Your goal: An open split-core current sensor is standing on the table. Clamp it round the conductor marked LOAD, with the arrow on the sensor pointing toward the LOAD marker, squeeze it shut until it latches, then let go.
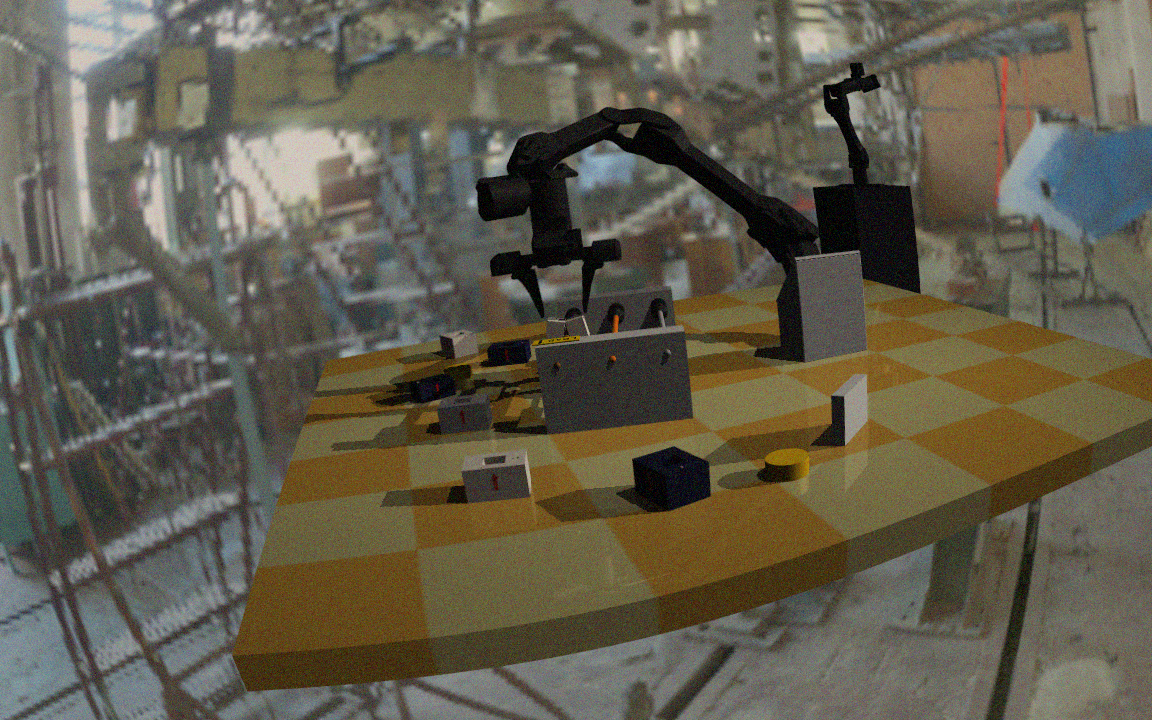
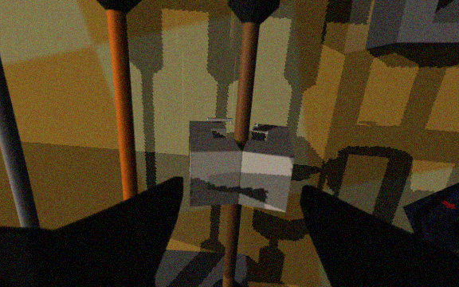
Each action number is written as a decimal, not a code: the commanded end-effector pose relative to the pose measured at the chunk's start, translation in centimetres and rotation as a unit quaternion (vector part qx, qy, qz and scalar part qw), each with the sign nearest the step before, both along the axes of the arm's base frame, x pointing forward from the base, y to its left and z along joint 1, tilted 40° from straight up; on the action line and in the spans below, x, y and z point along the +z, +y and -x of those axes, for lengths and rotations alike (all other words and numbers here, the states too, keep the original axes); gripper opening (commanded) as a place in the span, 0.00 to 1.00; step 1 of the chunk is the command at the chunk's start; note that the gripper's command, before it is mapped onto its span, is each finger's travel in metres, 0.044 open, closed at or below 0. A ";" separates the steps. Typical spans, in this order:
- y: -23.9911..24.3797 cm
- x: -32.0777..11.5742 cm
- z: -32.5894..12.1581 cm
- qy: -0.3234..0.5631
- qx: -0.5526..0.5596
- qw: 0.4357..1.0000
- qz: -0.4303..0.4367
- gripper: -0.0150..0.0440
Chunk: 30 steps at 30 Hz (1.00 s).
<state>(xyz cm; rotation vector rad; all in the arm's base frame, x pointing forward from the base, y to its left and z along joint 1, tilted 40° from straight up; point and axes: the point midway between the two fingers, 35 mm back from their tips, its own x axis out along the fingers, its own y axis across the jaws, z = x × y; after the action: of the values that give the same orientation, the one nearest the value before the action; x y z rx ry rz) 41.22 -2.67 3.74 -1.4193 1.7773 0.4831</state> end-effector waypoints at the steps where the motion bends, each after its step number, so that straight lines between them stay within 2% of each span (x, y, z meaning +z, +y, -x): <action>1: 0.0 0.0 0.0 -0.001 -0.001 1.000 0.000 0.92; 3: 0.0 0.0 0.0 -0.001 -0.001 1.000 0.000 1.00; 11: -0.1 -0.1 0.0 -0.001 -0.001 1.000 0.000 1.00; 16: -2.4 -3.1 0.2 0.001 0.002 1.000 0.002 1.00; 30: -3.2 -4.2 0.3 0.001 0.002 1.000 0.003 1.00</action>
<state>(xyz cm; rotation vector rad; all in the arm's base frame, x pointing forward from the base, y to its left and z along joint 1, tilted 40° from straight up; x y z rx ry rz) 41.18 -5.40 0.12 -1.4234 1.7685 0.4776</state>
